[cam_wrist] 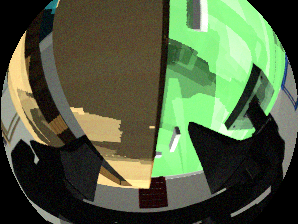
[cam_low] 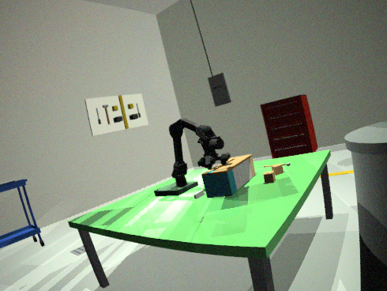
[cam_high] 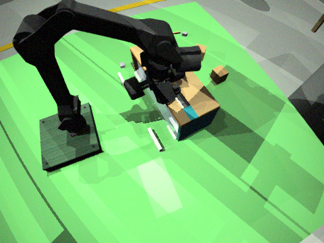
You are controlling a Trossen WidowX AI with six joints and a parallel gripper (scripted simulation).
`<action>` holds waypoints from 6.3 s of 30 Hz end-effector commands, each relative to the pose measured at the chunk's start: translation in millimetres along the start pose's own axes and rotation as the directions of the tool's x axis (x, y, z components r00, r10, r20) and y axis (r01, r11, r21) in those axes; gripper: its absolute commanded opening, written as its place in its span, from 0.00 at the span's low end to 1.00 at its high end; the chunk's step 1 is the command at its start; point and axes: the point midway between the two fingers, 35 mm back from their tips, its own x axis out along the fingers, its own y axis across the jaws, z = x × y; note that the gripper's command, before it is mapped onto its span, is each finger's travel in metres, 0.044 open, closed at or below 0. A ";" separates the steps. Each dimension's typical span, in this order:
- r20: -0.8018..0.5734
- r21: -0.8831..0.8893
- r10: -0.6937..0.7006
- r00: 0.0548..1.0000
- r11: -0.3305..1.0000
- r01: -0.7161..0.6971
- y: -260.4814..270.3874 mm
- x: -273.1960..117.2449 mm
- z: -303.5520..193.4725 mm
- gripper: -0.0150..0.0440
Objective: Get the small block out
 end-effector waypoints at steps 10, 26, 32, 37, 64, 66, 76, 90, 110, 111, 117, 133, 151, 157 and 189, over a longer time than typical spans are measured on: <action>-0.004 0.004 -0.001 1.000 1.000 0.001 -4.4 0.7 -0.9 0.93; -0.005 0.004 0.000 1.000 1.000 0.001 -4.5 4.0 -10.3 0.93; -0.006 0.004 0.000 1.000 1.000 0.000 -4.4 6.0 -16.0 0.93; -0.006 0.004 0.000 1.000 1.000 0.000 -4.4 7.0 -19.0 0.93; -0.006 0.004 0.000 1.000 1.000 0.000 -4.2 8.9 -24.4 0.93; -0.006 0.004 0.000 1.000 1.000 0.000 -4.2 9.6 -26.3 0.93; -0.007 0.004 0.000 1.000 1.000 0.000 -4.1 12.3 -34.3 0.93; -0.006 0.004 0.000 1.000 1.000 0.000 -4.1 9.7 -26.7 0.93; -0.008 0.004 0.000 1.000 1.000 0.000 -3.9 16.3 -45.8 0.93; -0.008 0.004 0.000 1.000 1.000 0.000 -3.9 16.6 -46.7 0.93; -0.008 0.004 0.000 1.000 1.000 0.000 -3.8 17.3 -48.7 0.93; -0.008 0.004 0.000 1.000 1.000 0.000 -3.8 16.1 -45.2 0.93; -0.009 0.004 0.000 1.000 1.000 0.000 -3.7 22.0 -62.3 0.93; -0.010 0.004 0.000 1.000 1.000 0.000 -3.6 24.3 -69.2 0.93; -0.015 0.004 0.000 1.000 1.000 0.000 -3.1 40.9 -124.2 0.93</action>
